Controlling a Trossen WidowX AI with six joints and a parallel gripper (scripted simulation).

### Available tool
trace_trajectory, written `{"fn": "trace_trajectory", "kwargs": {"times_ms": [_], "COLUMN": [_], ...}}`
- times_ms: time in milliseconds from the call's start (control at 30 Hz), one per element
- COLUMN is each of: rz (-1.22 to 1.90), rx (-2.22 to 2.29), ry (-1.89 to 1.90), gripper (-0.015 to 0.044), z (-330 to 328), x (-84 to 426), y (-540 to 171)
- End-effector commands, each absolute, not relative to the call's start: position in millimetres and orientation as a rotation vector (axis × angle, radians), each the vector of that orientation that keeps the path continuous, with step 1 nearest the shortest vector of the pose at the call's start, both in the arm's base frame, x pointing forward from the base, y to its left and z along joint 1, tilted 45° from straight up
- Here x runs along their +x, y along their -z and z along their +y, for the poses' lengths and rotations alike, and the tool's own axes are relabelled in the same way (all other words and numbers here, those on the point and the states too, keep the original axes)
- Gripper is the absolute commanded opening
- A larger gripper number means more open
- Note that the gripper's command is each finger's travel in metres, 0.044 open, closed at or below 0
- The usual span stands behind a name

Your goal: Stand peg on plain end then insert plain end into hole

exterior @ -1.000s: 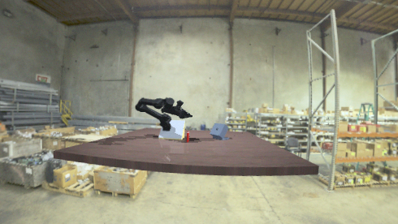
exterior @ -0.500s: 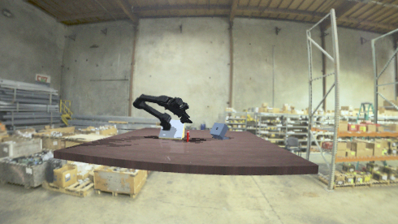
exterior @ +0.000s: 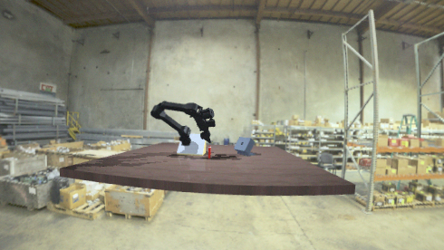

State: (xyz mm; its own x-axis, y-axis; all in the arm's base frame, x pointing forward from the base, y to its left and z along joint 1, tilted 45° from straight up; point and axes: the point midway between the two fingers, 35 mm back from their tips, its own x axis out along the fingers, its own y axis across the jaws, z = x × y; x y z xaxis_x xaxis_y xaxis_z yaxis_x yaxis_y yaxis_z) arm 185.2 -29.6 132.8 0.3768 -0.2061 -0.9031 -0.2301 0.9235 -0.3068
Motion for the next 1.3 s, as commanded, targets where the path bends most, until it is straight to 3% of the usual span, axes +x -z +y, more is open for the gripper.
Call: {"fn": "trace_trajectory", "kwargs": {"times_ms": [0, 567, 1267], "rz": [1.303, 1.518, 1.577], "rx": [-0.453, -0.734, -0.880], "ry": [0.067, 0.490, 0.357], "gripper": [0.0440, 0.0440, 0.0440], "z": [-34.8, -43.8, -50.6], "x": [185.5, 202.7, 203.5], "y": [-133.3, -150.8, -144.2]}}
